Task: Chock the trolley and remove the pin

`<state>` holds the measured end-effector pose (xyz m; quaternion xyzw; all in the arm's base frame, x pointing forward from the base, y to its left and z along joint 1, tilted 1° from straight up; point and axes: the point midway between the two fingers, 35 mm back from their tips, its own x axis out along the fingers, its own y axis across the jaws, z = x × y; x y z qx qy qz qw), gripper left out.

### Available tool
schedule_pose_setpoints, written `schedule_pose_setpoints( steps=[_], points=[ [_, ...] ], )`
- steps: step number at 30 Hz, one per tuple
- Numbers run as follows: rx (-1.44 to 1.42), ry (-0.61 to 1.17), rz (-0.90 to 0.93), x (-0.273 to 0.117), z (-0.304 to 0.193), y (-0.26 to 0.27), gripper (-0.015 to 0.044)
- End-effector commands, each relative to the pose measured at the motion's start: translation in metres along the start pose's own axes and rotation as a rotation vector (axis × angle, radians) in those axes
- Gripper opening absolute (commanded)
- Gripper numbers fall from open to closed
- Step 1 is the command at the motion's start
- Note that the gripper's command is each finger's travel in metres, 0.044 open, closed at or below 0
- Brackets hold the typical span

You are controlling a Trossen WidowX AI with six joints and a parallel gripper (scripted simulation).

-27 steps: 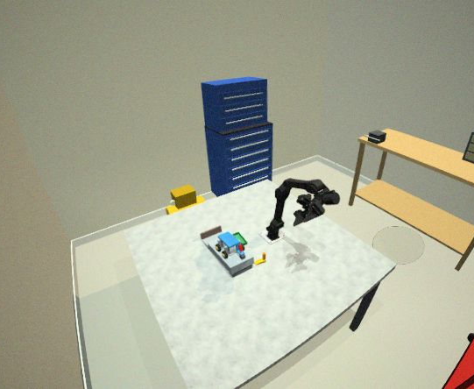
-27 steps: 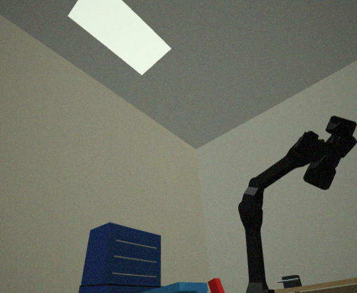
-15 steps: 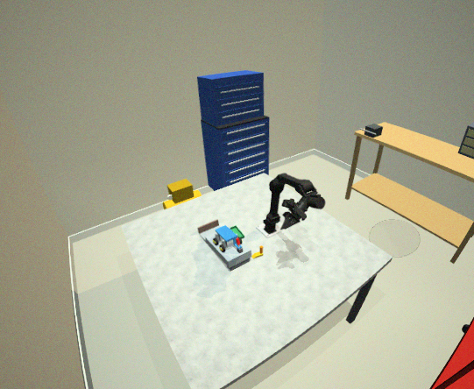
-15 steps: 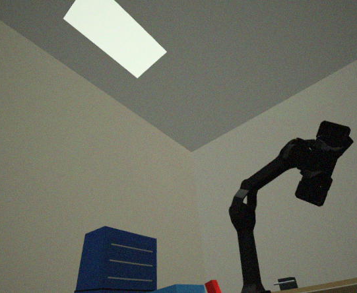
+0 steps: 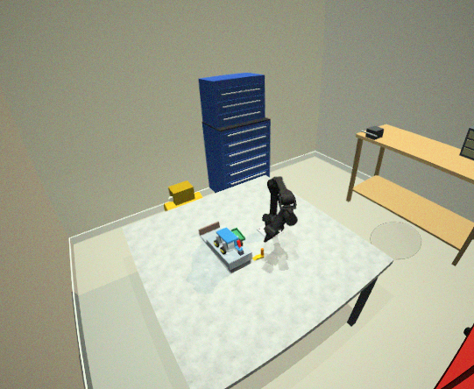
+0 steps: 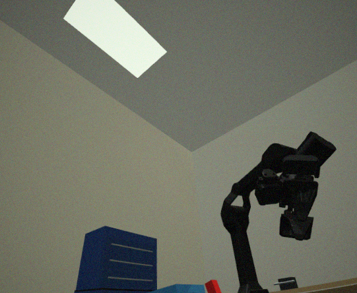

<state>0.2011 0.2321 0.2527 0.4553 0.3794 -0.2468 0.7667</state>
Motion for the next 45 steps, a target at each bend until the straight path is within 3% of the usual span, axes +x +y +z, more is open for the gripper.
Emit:
schedule_pose_setpoints(
  steps=[1, 17, 45],
  points=[
    [0.104, 0.032, -0.123, 0.018, 0.013, -0.021, 0.0190],
    [0.627, 0.159, -0.622, 0.063, 0.044, -0.111, 0.0190],
    [0.634, 0.161, -0.627, 0.102, 0.028, -0.135, 0.0190]
  ],
)
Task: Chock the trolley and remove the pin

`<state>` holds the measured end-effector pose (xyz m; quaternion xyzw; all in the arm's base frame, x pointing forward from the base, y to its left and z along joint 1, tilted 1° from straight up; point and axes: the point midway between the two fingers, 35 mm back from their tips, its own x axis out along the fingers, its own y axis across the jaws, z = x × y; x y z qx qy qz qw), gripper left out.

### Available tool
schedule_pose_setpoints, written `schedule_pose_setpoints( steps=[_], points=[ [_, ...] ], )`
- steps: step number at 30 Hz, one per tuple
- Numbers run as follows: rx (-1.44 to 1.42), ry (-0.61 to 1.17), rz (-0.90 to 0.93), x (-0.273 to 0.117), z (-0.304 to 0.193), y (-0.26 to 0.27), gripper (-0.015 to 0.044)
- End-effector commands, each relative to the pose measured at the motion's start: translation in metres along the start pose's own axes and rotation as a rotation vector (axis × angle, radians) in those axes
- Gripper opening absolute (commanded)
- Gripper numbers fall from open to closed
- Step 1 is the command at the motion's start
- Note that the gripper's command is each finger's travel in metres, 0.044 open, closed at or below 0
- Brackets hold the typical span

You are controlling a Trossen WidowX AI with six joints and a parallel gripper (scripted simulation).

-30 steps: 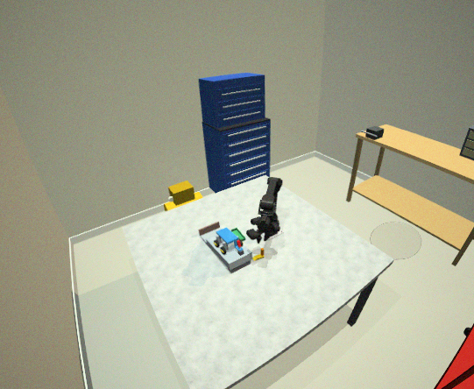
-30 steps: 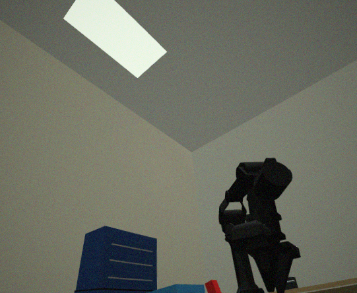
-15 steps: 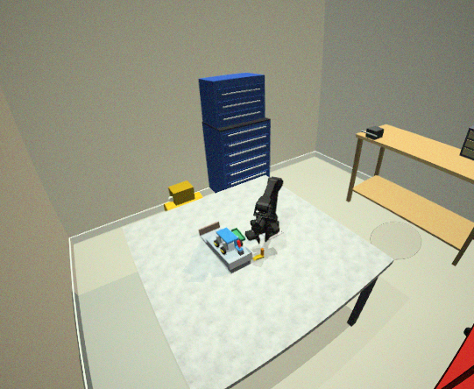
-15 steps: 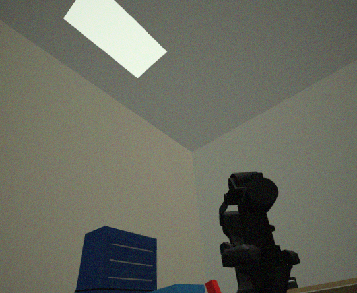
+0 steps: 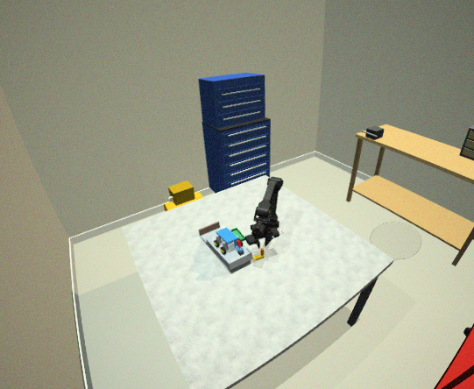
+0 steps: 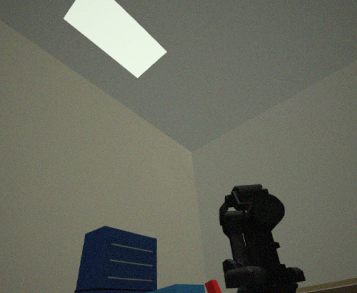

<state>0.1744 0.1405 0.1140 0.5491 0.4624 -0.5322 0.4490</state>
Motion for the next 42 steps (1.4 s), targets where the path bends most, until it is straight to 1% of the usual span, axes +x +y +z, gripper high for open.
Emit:
schedule_pose_setpoints(
  steps=[1, 16, 26, 42],
  points=[
    [0.004, 0.000, -0.007, 0.006, 0.000, -0.001, 0.0190],
    [0.004, 0.000, -0.007, 0.030, 0.000, -0.001, 0.0190],
    [0.004, 0.000, -0.007, 0.034, 0.000, -0.002, 0.0190],
    [0.004, 0.000, -0.007, 0.057, 0.000, -0.002, 0.0190]
  ],
)
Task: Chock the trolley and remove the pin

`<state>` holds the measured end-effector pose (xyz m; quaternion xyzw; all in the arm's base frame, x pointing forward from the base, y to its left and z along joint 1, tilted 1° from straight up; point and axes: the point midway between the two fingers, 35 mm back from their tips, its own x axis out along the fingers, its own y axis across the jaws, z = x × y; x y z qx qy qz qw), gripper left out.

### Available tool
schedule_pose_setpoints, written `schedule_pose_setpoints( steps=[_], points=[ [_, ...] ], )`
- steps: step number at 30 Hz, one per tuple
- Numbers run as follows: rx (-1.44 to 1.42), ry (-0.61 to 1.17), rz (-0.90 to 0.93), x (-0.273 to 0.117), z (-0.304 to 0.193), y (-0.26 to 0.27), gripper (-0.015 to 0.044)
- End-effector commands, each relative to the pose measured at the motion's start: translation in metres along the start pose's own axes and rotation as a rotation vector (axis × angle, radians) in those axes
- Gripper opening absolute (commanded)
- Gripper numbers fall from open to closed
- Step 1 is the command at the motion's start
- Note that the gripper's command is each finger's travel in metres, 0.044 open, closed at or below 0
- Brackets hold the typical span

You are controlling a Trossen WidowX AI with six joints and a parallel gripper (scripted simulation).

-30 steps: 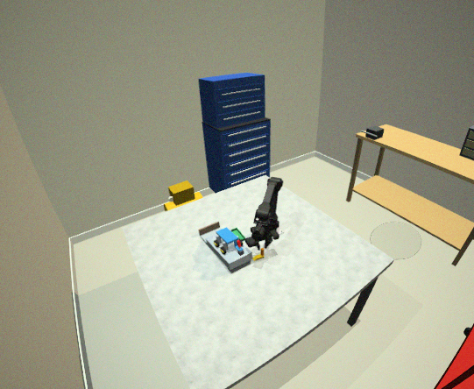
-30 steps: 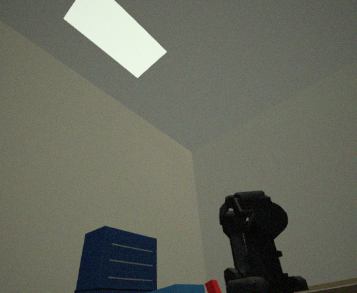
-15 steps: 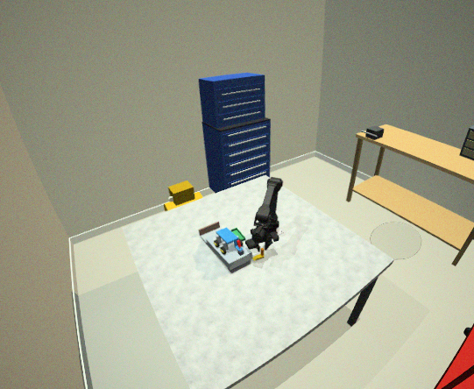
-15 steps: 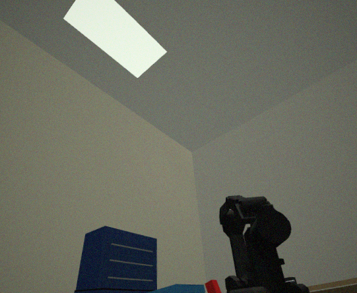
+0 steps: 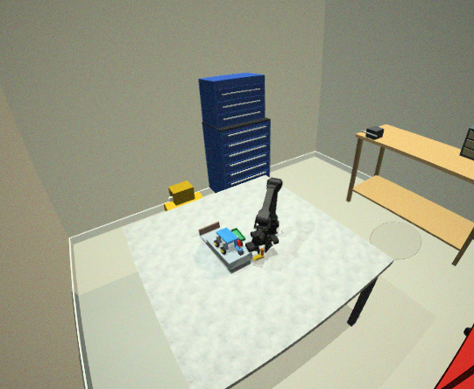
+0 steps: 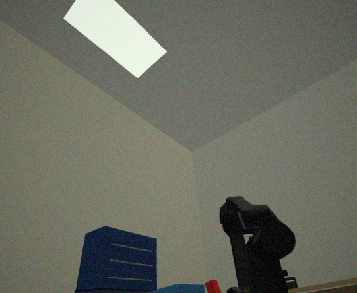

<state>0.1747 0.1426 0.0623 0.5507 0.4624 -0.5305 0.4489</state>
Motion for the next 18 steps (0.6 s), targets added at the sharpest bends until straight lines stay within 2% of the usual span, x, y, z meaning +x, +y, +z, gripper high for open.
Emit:
schedule_pose_setpoints(
  steps=[1, 3, 7, 18],
  points=[
    [0.004, -0.004, -0.010, 0.0053, 0.0008, -0.0018, 0.0190],
    [0.004, -0.004, -0.010, 0.0053, 0.0008, -0.0018, 0.0190],
    [0.000, -0.002, -0.002, 0.0022, 0.0003, -0.0003, 0.0085],
    [0.001, -0.002, -0.003, -0.0010, 0.0003, -0.0002, 0.0000]
  ],
)
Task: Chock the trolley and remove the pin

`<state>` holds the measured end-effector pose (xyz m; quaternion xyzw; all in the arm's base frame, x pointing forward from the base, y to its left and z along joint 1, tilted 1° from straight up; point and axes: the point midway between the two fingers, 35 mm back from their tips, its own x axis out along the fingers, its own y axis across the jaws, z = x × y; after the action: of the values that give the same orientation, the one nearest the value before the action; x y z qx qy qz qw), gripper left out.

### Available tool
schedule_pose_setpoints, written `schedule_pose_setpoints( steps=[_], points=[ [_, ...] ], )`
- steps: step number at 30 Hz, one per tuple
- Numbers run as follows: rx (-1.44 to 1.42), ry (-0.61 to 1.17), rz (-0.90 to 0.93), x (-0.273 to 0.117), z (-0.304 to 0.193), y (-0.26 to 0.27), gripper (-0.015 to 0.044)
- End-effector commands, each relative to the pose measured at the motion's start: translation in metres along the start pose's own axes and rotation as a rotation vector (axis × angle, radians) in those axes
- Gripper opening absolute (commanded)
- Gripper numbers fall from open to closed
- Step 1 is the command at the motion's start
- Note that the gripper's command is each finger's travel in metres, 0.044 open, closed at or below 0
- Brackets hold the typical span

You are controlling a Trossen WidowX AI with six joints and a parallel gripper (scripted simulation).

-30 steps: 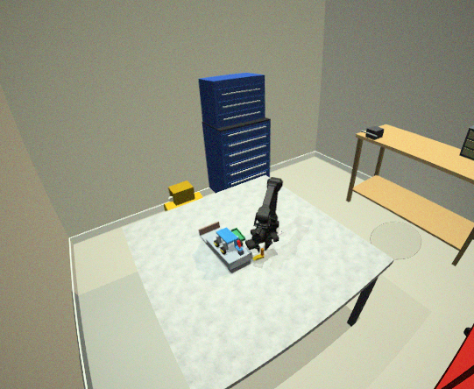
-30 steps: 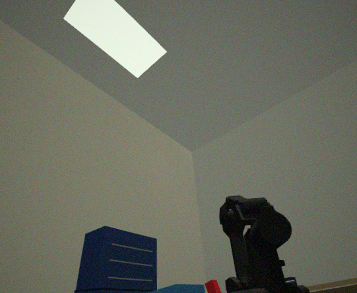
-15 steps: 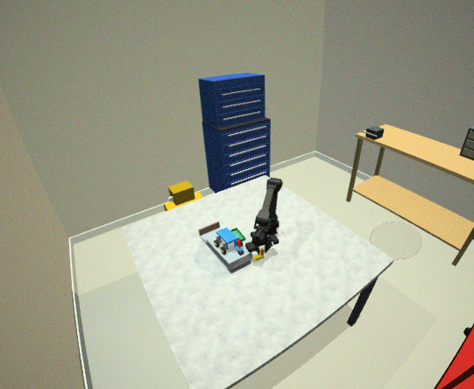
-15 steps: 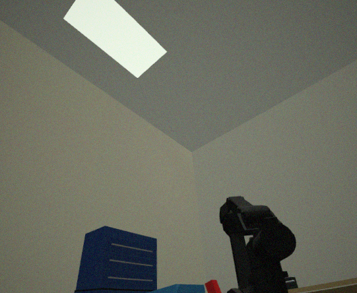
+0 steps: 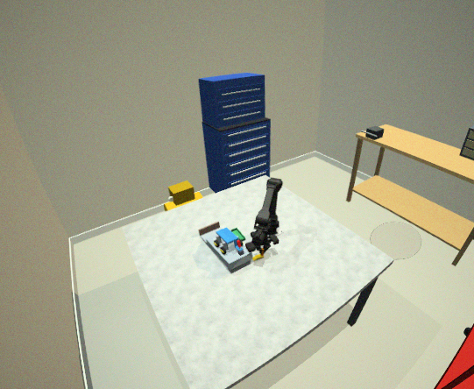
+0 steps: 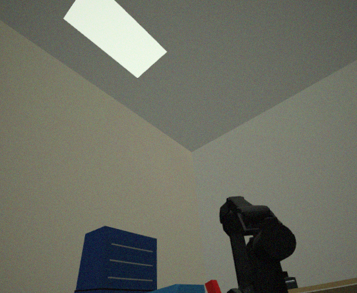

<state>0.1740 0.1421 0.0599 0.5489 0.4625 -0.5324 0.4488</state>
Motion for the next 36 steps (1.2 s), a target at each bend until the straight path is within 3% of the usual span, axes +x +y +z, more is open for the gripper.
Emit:
schedule_pose_setpoints(
  steps=[1, 36],
  points=[
    [0.001, 0.001, -0.001, -0.006, 0.000, 0.000, 0.0000],
    [0.004, 0.000, -0.007, -0.116, 0.005, -0.002, 0.0000]
  ],
)
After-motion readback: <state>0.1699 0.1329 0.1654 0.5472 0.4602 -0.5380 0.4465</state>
